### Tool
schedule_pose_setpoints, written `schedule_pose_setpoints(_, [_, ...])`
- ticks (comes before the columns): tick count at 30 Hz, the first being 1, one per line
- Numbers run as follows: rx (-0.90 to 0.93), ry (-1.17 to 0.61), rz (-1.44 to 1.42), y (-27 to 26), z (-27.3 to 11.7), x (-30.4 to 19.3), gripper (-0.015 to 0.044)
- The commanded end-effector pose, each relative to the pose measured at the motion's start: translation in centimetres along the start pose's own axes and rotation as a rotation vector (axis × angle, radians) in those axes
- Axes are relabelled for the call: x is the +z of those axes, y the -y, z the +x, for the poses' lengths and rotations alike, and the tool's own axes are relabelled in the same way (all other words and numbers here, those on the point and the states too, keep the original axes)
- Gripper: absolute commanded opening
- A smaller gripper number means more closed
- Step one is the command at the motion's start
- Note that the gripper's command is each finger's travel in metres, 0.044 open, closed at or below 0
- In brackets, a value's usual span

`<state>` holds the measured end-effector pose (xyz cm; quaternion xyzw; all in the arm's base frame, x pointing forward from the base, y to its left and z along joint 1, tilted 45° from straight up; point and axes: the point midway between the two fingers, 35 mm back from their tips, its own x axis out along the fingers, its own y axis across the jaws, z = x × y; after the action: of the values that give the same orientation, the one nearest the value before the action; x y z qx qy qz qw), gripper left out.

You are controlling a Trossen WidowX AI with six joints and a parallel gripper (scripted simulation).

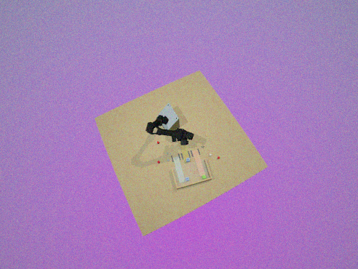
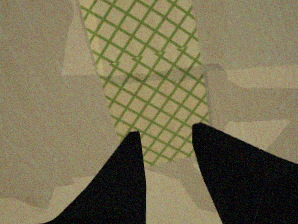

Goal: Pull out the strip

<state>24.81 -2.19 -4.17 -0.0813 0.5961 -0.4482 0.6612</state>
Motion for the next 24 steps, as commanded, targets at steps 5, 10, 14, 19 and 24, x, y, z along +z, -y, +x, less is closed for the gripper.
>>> schedule_pose_setpoints(5, [-0.003, 0.003, 0.06, -0.5, -0.5, 3.2, 0.0289])
schedule_pose_setpoints(10, [-0.003, 0.004, 0.061, -0.8, -0.8, 5.5, 0.042])
schedule_pose_setpoints(14, [-0.003, 0.005, 0.062, -0.9, -1.1, 7.3, 0.044])
schedule_pose_setpoints(19, [-0.003, 0.006, 0.063, -1.1, -1.5, 9.7, 0.044])
schedule_pose_setpoints(24, [-0.003, 0.007, 0.064, -1.3, -1.8, 12.0, 0.044])
